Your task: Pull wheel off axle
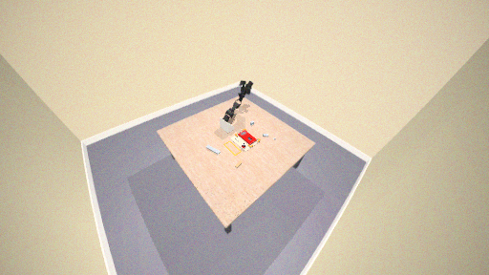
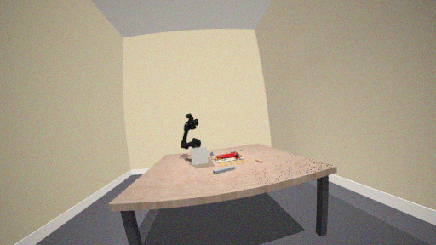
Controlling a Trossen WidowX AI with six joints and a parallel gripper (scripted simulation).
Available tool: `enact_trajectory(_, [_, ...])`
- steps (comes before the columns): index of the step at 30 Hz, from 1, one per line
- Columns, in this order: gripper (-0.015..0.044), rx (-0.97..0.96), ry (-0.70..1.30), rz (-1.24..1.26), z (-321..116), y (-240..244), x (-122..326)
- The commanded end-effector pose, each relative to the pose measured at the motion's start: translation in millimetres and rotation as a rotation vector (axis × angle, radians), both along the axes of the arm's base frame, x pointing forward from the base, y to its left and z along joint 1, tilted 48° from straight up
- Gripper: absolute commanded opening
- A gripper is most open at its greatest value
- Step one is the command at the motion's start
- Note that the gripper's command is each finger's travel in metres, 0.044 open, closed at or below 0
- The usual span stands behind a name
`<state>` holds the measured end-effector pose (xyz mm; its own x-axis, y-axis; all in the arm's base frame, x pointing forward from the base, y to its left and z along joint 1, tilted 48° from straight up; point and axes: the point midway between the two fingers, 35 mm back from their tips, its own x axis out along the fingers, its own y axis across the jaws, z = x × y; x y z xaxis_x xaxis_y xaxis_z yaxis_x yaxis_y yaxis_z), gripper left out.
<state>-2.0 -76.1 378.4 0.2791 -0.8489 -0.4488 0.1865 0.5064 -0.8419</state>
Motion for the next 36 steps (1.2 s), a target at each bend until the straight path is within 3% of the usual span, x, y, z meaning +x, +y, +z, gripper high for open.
enact_trajectory(1, [0.0374, 0.008, -0.004, 0.002, 0, -1, 2])
enact_trajectory(4, [0.03, 0.122, -0.064, 0.019, -4, -19, 31])
enact_trajectory(18, [0.03, 0.886, -0.267, -0.107, -83, -74, 207])
enact_trajectory(29, [0.03, 1.405, -0.19, -0.481, -201, -47, 319])
enact_trajectory(36, [0.03, 1.647, -0.075, -0.916, -285, -9, 358])
